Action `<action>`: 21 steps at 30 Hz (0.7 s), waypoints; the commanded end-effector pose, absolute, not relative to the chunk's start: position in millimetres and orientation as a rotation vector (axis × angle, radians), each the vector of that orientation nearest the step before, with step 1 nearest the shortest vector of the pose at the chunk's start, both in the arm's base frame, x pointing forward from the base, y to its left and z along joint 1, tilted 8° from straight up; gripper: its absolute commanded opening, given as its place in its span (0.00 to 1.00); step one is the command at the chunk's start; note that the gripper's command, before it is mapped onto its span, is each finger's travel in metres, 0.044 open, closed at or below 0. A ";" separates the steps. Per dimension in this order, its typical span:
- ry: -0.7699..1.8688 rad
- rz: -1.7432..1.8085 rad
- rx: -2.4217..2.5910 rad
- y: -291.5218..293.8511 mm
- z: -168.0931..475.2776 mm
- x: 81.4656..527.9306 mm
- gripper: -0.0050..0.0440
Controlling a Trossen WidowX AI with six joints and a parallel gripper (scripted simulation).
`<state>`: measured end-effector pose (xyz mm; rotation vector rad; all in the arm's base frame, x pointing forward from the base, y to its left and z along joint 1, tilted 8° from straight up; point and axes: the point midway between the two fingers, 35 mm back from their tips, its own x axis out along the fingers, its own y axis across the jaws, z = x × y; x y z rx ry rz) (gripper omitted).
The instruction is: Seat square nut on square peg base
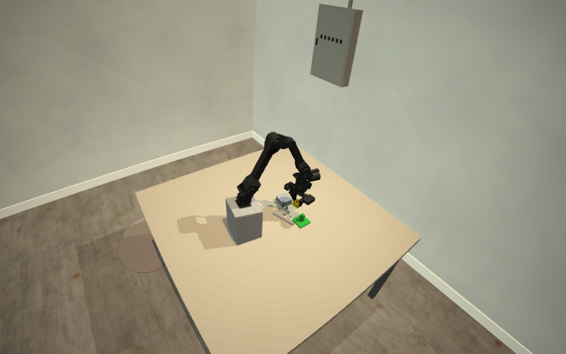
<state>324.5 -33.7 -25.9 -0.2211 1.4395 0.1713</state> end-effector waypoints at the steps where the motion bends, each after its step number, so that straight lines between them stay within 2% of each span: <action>1: 1.444 0.149 -0.186 -48.1 -28.4 328.9 0.10; 21: 1.436 0.092 -0.111 -82.4 -35.7 337.1 0.10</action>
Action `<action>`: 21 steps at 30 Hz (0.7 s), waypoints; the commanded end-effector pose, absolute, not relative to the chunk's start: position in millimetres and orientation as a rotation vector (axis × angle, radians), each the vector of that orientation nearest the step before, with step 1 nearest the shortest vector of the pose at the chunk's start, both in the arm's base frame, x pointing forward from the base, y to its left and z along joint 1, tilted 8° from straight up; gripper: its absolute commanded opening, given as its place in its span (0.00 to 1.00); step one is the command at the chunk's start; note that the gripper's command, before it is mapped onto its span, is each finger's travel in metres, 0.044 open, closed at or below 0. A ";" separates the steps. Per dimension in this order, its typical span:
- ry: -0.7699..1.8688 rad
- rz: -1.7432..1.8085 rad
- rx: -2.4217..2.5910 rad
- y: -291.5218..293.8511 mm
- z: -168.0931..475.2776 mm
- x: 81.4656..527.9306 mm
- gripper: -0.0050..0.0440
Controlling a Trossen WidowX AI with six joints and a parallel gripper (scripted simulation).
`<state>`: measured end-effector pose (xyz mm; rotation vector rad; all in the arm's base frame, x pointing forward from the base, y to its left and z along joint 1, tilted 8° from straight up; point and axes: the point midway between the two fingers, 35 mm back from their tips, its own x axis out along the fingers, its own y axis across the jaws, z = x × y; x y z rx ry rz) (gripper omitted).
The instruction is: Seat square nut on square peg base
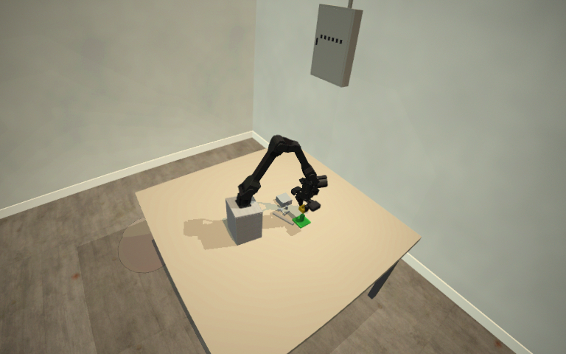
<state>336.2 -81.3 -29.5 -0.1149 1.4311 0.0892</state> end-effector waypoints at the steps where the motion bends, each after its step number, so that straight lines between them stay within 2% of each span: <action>1: 1.436 0.092 -0.111 -82.4 -37.3 337.3 0.10; 21: 1.436 0.092 -0.111 -82.5 -58.5 339.7 0.10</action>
